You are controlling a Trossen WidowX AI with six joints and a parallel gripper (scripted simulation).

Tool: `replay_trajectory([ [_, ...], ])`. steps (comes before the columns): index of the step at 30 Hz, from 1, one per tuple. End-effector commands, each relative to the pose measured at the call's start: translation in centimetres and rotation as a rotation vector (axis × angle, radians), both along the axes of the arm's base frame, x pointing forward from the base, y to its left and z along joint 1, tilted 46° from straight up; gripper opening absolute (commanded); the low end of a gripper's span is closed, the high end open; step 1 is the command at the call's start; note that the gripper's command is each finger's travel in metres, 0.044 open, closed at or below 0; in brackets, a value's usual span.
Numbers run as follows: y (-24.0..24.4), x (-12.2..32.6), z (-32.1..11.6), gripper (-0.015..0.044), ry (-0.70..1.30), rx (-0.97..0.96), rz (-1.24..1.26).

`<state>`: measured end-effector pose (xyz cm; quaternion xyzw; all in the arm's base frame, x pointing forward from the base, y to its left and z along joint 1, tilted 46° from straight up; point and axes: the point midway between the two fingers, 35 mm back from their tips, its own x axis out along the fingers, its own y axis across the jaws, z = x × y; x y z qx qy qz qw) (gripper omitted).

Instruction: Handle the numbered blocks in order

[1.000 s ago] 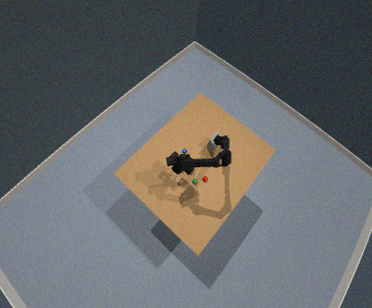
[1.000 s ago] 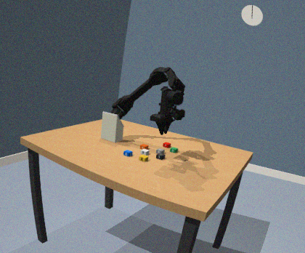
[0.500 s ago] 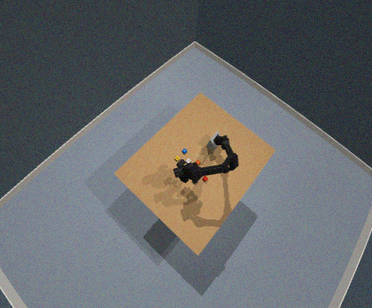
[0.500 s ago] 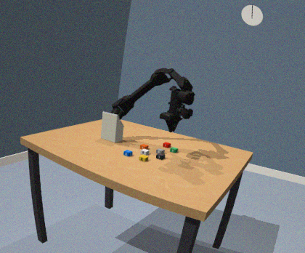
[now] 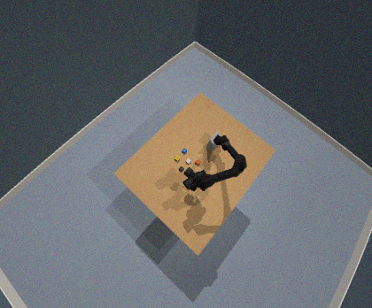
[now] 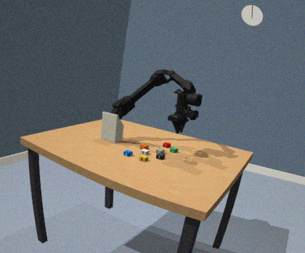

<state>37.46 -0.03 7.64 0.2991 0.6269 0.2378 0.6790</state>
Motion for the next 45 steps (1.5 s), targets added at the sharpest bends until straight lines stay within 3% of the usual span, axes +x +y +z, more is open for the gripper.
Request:
replay_trajectory([
  [1, 4.0, -0.1, -3.3, 0.0278, 0.020, 0.012, 0.016],
  [6, 4.8, -0.2, -4.0, 0.0400, 0.020, 0.014, 0.016],
  [30, 7.3, 0.1, -6.5, 0.0400, 0.020, 0.016, 0.016],
  [40, 7.3, 0.1, -6.5, 0.0138, 0.020, 0.016, 0.016],
  [45, 7.3, 0.1, -6.5, 0.0120, 0.020, 0.016, 0.016],
])
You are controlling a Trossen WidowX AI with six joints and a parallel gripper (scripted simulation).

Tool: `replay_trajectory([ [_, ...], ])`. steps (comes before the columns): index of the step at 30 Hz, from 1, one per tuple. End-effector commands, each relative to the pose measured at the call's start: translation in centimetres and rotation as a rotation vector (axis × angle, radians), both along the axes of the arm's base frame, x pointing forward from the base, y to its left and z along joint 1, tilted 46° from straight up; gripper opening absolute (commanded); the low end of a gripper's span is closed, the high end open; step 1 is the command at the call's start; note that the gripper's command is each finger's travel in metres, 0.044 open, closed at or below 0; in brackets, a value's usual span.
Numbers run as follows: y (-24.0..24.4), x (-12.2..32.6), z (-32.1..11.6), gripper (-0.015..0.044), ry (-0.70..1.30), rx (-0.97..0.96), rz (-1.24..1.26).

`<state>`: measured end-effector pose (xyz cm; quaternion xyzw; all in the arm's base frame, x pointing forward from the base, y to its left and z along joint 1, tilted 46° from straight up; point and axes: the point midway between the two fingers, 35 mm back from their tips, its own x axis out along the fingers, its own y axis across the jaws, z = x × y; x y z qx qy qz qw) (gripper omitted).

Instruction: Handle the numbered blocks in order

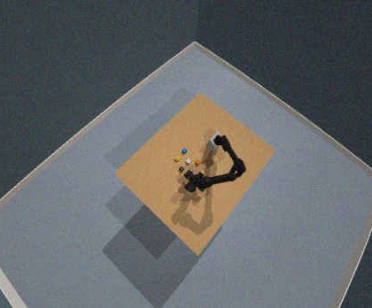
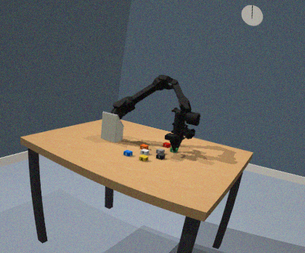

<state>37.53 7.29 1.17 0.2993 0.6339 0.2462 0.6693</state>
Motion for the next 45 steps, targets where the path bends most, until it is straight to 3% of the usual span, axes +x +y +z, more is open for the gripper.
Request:
replay_trajectory([
  [1, 0.0, 0.0, 0.0, 0.0120, 0.003, 0.003, -0.004],
  [45, -0.4, 0.0, 0.4, 0.0120, 0.003, 0.002, -0.004],
])
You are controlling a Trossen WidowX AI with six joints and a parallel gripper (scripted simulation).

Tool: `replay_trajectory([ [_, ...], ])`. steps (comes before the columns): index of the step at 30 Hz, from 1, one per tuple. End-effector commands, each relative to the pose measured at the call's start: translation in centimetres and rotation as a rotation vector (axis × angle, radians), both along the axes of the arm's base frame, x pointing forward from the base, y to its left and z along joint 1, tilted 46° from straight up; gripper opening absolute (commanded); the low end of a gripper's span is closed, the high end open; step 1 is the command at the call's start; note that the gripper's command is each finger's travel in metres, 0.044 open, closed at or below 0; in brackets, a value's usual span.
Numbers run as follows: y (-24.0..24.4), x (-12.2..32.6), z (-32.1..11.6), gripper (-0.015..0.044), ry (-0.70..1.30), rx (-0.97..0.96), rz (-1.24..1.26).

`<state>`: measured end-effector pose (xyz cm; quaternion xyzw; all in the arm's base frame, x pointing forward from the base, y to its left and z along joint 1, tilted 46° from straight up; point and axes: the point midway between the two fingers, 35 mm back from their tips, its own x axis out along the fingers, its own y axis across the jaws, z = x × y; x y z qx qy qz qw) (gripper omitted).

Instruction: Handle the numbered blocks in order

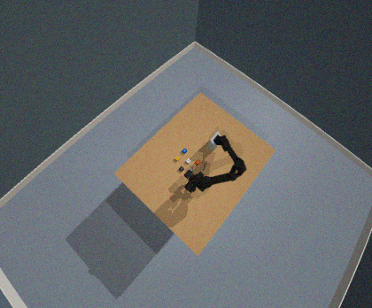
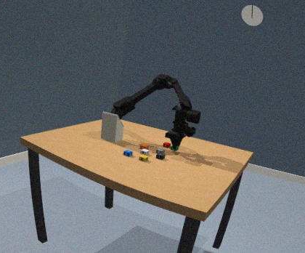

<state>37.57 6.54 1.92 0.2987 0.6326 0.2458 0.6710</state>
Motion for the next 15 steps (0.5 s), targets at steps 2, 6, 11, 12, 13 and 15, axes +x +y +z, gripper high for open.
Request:
replay_trajectory([
  [2, 0.61, -0.04, -0.61, 0.0120, 0.007, 0.004, -0.002],
  [6, 0.78, -0.03, -0.78, 0.0120, 0.007, 0.004, -0.002],
  [11, 0.78, -0.03, -0.78, 0.0120, 0.007, 0.004, -0.002],
  [12, 0.78, -0.03, -0.78, 0.0120, 0.007, 0.004, -0.002],
  [13, 0.78, -0.03, -0.78, 0.0120, 0.007, 0.004, -0.002],
  [15, 0.78, -0.03, -0.78, 0.0146, 0.007, 0.004, -0.002],
])
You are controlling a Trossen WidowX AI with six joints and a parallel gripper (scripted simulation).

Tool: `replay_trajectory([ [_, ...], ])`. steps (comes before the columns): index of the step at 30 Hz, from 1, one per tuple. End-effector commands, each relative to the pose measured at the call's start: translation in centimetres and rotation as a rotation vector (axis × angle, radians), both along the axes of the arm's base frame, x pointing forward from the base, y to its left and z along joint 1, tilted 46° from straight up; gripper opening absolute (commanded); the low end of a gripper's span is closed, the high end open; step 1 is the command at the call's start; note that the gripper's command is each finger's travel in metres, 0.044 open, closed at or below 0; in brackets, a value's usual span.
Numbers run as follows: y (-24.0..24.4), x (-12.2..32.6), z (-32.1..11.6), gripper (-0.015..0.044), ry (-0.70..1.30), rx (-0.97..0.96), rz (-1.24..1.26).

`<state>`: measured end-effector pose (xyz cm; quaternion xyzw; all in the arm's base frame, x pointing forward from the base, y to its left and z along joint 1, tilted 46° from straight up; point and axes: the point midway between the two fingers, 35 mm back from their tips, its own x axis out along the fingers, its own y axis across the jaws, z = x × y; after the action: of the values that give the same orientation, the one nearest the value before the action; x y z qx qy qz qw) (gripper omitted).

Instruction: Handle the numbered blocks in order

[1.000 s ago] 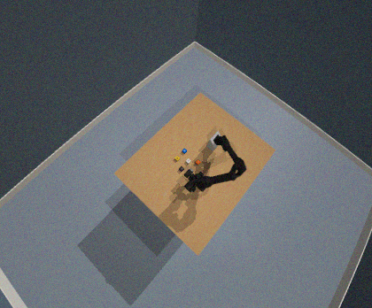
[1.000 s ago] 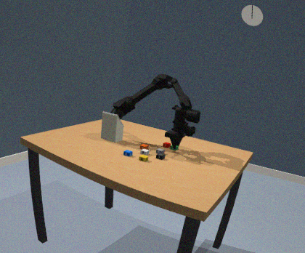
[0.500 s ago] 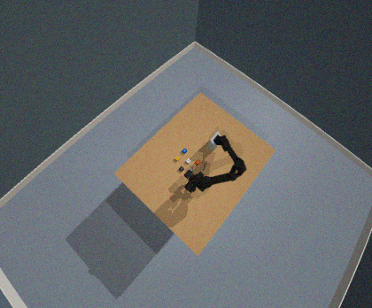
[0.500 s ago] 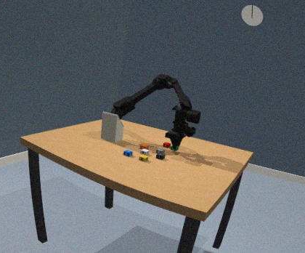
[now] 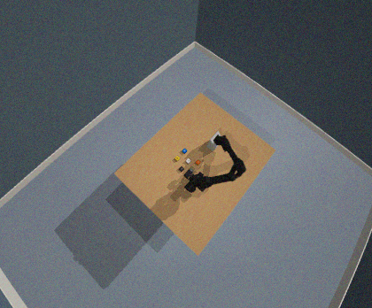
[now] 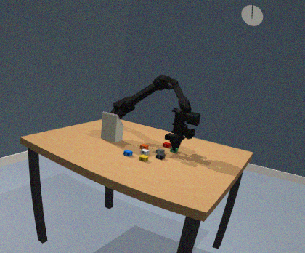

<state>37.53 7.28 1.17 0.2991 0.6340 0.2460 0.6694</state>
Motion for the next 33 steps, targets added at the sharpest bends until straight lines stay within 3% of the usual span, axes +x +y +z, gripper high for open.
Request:
replay_trajectory([
  [1, 0.0, 0.0, 0.0, 0.0172, 0.003, 0.003, -0.004],
  [10, 0.0, 0.0, 0.0, 0.0400, 0.003, 0.003, -0.004],
  [20, -2.6, -0.3, 2.5, 0.0400, 0.003, 0.001, -0.004],
  [27, -8.1, -0.8, 7.9, 0.0216, 0.004, -0.002, -0.004],
  [30, -8.3, -0.8, 8.1, 0.0138, 0.004, -0.002, -0.004],
  [33, -8.3, -0.8, 8.1, 0.0120, 0.004, -0.002, -0.004],
])
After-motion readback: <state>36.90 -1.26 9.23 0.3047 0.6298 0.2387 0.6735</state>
